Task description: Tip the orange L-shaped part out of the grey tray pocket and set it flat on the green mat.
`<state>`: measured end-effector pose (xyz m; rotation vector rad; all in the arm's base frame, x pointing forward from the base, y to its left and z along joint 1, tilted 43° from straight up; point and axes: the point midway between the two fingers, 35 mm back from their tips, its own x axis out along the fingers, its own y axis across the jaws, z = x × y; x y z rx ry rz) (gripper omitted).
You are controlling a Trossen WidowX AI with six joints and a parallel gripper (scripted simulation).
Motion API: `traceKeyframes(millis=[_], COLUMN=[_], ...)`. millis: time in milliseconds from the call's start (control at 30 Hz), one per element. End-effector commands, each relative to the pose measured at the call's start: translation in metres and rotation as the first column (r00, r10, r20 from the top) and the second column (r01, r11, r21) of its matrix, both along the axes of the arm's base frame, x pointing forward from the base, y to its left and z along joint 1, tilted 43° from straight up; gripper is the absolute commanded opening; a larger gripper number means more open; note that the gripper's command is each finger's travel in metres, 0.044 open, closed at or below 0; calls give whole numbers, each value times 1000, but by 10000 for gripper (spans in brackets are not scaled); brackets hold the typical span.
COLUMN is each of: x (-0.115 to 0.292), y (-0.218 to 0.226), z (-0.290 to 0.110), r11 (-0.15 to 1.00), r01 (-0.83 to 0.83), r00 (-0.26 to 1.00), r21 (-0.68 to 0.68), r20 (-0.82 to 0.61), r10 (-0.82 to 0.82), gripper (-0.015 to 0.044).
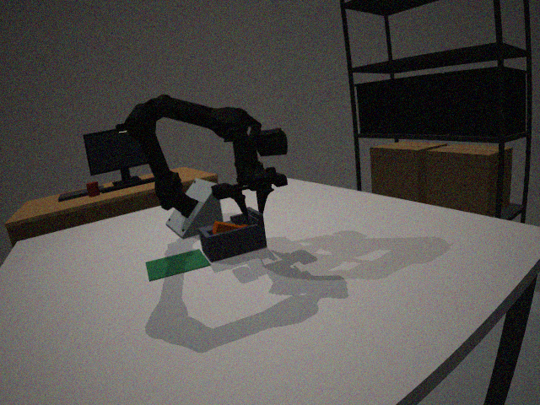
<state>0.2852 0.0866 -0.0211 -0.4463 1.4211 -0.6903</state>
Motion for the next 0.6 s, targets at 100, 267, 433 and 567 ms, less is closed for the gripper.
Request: traceKeyframes(millis=[100, 267, 433, 567], x=[-1, 0, 0, -1], y=[-6, -12, -17, -22], z=[-7, -13, -19, -24], r11=[1000, 1000, 1000, 1000], r01=[-11, -11, -11, -11], r00=[1000, 1000, 1000, 1000], r21=[-7, -7, -7, -8], r20=[-5, -5, -5, -5], r10=[11, 11, 11, 10], gripper=[180, 180, 180, 180])
